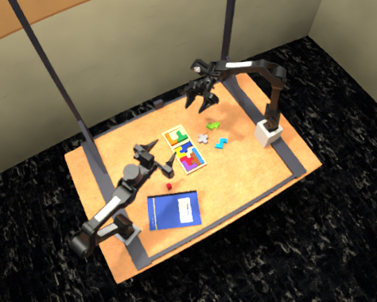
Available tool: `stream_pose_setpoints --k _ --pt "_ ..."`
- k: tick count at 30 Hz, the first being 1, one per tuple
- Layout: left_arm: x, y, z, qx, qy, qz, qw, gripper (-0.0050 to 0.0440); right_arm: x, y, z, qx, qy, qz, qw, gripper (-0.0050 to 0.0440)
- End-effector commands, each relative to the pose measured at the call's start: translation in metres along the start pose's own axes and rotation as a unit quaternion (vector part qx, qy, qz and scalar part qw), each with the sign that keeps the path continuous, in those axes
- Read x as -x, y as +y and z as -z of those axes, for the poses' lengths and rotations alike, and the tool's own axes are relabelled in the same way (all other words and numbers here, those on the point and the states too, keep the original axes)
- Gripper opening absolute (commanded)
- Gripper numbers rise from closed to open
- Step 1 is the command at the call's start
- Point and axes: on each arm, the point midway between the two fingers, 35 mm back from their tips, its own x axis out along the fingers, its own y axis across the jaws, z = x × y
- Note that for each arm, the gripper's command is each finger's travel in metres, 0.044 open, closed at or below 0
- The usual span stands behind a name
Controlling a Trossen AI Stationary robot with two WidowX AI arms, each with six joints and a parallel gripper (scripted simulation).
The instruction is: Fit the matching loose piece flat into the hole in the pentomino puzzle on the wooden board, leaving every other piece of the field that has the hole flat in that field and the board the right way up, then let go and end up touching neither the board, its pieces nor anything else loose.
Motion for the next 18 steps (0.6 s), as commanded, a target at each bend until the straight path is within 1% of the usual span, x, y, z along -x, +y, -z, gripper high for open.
stream_pose_setpoints --k 1,4,6,9,13,15,18 --pt "0.009 0.016 0.015 0.001 0.034 0.045 0.998 0.044 0.001 0.0 -0.007 0.0 -0.009 0.0 1.0 0.044" --pt "0.014 0.023 0.034 -0.005 0.06 0.079 0.995 0.044 0.001 0.0 -0.007 0.0 -0.009 0.0 1.0 0.044" --pt "0.016 0.027 0.042 -0.012 0.082 0.108 0.991 0.044 0.001 0.0 -0.007 0.0 -0.009 0.0 1.0 0.044" --pt "0.02 0.034 0.061 -0.017 0.104 0.137 0.985 0.044 0.001 0.0 -0.007 0.0 -0.009 0.0 1.0 0.044" --pt "0.024 0.044 0.08 -0.027 0.149 0.197 0.969 0.044 0.001 0.0 -0.007 0.0 -0.009 0.0 1.0 0.044" --pt "0.024 0.044 0.08 -0.027 0.149 0.197 0.969 0.044 0.001 0.0 -0.007 0.0 -0.009 0.0 1.0 0.044" --pt "0.029 0.052 0.1 -0.035 0.181 0.241 0.953 0.044 0.001 0.0 -0.007 0.0 -0.009 0.0 1.0 0.044"
